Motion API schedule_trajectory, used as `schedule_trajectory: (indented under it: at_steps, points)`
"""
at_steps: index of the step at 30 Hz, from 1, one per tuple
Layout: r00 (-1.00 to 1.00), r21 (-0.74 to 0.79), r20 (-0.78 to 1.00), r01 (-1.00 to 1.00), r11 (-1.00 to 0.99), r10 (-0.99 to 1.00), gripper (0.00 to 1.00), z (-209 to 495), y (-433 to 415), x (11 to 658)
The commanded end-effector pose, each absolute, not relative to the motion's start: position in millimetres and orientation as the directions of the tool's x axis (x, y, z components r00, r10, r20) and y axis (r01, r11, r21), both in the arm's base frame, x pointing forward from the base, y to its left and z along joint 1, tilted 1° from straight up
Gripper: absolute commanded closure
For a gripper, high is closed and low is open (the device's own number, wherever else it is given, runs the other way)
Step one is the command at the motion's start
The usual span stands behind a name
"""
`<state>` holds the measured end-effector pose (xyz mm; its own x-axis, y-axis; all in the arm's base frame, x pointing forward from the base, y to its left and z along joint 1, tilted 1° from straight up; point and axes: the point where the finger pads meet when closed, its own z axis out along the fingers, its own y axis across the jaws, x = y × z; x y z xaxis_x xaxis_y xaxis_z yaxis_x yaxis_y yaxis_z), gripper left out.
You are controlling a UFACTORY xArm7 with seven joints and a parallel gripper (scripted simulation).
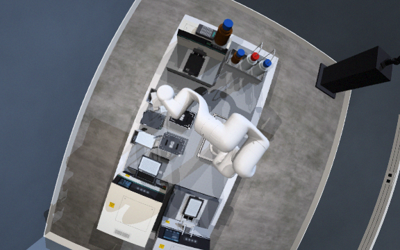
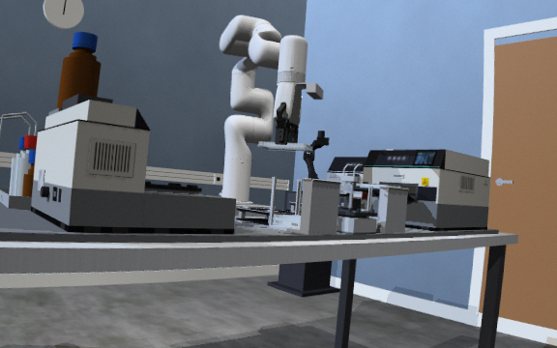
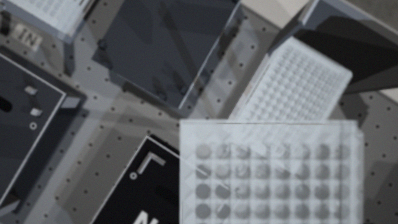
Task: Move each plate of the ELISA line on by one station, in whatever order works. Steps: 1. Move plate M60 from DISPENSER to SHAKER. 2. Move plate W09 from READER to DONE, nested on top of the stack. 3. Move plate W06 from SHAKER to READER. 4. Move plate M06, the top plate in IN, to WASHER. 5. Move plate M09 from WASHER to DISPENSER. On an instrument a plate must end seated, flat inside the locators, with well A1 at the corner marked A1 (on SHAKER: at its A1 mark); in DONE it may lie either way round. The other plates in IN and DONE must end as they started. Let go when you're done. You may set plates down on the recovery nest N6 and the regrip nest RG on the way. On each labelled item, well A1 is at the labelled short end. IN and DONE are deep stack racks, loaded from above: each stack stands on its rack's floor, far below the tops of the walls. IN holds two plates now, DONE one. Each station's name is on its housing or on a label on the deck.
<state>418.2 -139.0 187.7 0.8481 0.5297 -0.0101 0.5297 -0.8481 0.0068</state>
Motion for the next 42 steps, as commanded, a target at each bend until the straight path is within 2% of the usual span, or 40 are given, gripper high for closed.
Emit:
schedule_trajectory:
  at_steps: [1, 42]
  points:
    - [0.872, 0.012, -0.008, 0.49, -0.872, 0.49, 1.0, 189, -128, 427]
    - [0.983, 0.013, -0.003, 0.183, -0.983, 0.183, 1.0, 188, -38, 491]
